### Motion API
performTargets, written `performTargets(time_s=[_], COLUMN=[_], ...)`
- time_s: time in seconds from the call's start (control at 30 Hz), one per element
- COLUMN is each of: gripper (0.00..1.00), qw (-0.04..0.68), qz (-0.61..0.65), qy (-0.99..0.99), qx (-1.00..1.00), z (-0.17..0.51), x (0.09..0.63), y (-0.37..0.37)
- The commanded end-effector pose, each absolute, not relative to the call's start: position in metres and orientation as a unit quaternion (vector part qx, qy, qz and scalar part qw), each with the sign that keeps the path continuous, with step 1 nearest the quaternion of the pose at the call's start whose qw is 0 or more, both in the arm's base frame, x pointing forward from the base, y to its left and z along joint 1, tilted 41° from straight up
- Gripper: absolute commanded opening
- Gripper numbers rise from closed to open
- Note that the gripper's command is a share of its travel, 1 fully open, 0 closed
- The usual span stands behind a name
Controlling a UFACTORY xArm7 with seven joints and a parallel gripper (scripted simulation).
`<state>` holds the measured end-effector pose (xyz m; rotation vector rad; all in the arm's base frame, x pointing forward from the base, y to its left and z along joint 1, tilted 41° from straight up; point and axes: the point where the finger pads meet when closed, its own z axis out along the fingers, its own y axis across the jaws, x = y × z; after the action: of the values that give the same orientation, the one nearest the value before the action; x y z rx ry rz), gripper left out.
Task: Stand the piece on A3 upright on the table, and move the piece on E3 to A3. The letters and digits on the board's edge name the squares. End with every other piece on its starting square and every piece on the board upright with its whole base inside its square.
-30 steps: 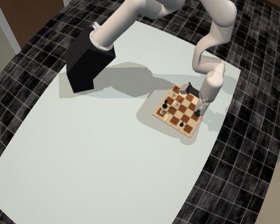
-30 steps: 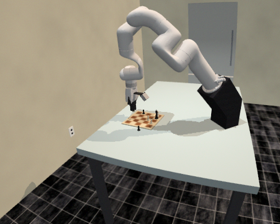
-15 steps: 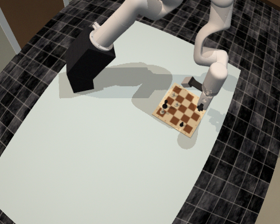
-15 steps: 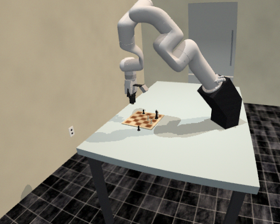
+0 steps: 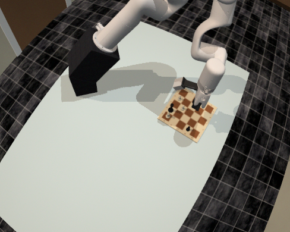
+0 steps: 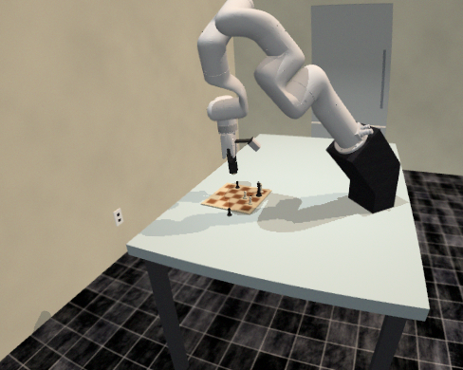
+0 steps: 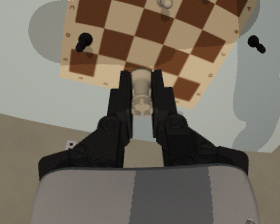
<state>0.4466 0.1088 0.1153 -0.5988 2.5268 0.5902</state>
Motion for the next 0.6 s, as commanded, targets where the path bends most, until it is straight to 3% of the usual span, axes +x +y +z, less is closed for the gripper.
performTargets(time_s=[0.0, 0.2, 0.57], gripper=[0.0, 0.0, 0.0], qw=[0.294, 0.311, 0.311], qz=[0.186, 0.168, 0.167], qy=[0.876, 0.841, 0.84], qx=[-0.333, -0.41, -0.411], z=[0.097, 0.085, 0.085], x=[0.395, 0.361, 0.361], y=[0.111, 0.116, 0.116])
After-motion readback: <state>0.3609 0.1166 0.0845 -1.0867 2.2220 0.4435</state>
